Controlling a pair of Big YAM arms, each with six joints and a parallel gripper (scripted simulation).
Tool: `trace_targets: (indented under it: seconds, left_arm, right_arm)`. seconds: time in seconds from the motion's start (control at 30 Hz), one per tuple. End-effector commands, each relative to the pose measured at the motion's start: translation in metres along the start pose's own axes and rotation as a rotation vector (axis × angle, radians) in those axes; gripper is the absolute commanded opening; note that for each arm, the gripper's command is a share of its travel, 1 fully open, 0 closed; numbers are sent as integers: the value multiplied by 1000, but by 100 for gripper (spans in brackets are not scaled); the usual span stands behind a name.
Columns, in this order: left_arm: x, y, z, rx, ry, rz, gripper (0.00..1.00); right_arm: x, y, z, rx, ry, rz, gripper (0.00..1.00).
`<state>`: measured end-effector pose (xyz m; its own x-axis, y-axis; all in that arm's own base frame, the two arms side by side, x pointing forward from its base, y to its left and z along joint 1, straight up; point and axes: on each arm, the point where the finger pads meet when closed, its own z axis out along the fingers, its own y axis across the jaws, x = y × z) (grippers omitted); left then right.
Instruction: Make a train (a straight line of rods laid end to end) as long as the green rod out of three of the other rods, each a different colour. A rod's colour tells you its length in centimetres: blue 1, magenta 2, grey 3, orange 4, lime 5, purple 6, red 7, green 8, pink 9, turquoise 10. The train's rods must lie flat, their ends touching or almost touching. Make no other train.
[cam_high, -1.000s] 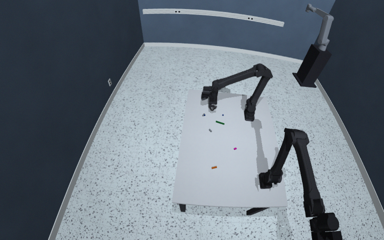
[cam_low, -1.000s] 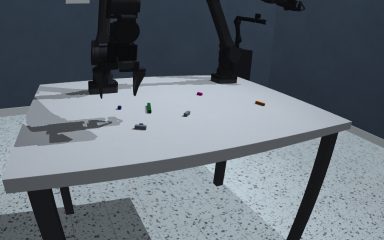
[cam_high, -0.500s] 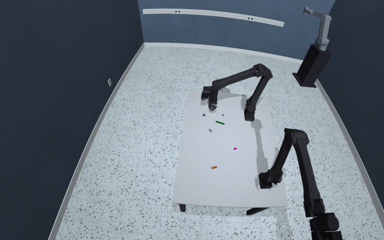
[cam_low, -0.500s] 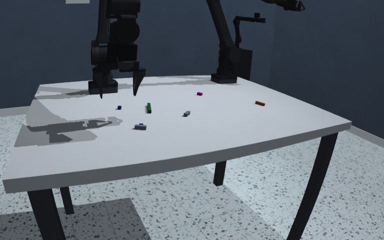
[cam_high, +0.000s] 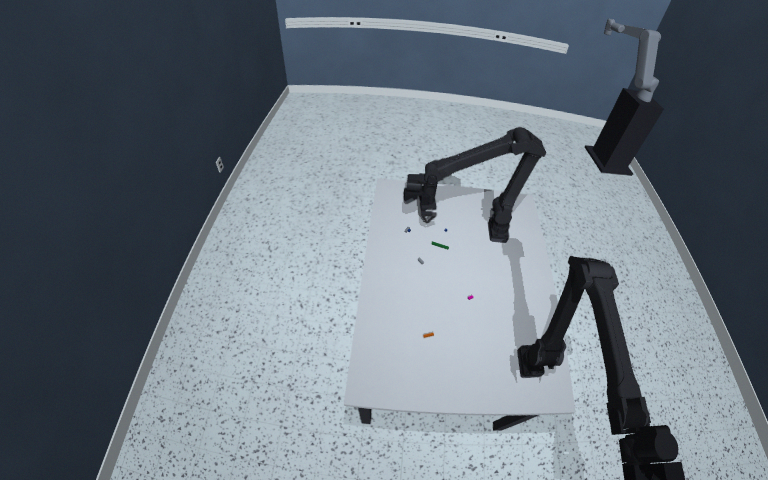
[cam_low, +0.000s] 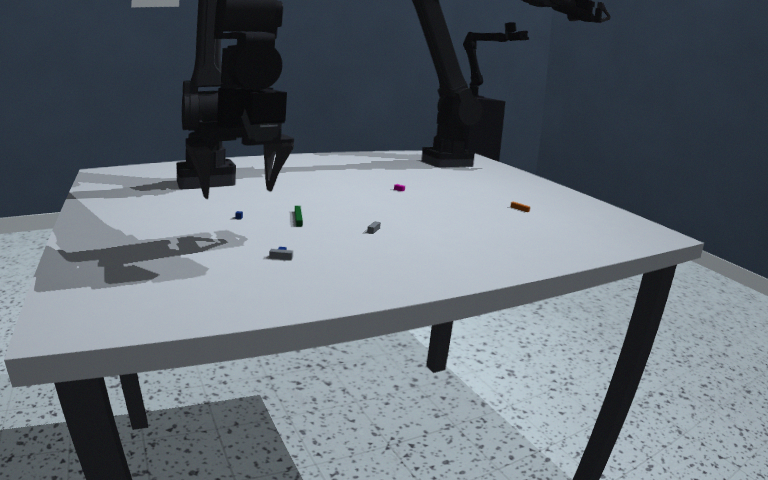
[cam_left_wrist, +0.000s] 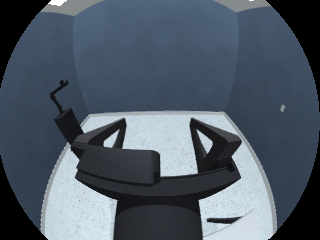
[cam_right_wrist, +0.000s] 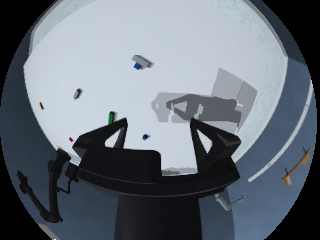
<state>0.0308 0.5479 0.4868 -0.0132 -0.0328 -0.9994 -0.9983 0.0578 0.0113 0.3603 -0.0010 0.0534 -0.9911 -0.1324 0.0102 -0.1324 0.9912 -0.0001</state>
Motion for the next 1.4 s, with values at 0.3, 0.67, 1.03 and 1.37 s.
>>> trace_targets:
  seconds: [0.3, 0.67, 1.03, 1.37]
  left_arm:
    - [-14, 5, -4, -11, -33, -11, 100]
    - [-14, 5, -4, -11, -33, -11, 100]
    - [-14, 5, -4, -11, -33, -11, 100]
    - [-14, 5, -4, -11, -33, -11, 100]
  right_arm:
    - [-6, 14, -15, 14, -56, -405, 100]
    - [6, 23, -10, 15, -41, -689, 100]
    - [9, 31, -12, 25, -47, -965, 100]
    - [16, 38, -11, 29, -42, -1236, 100]
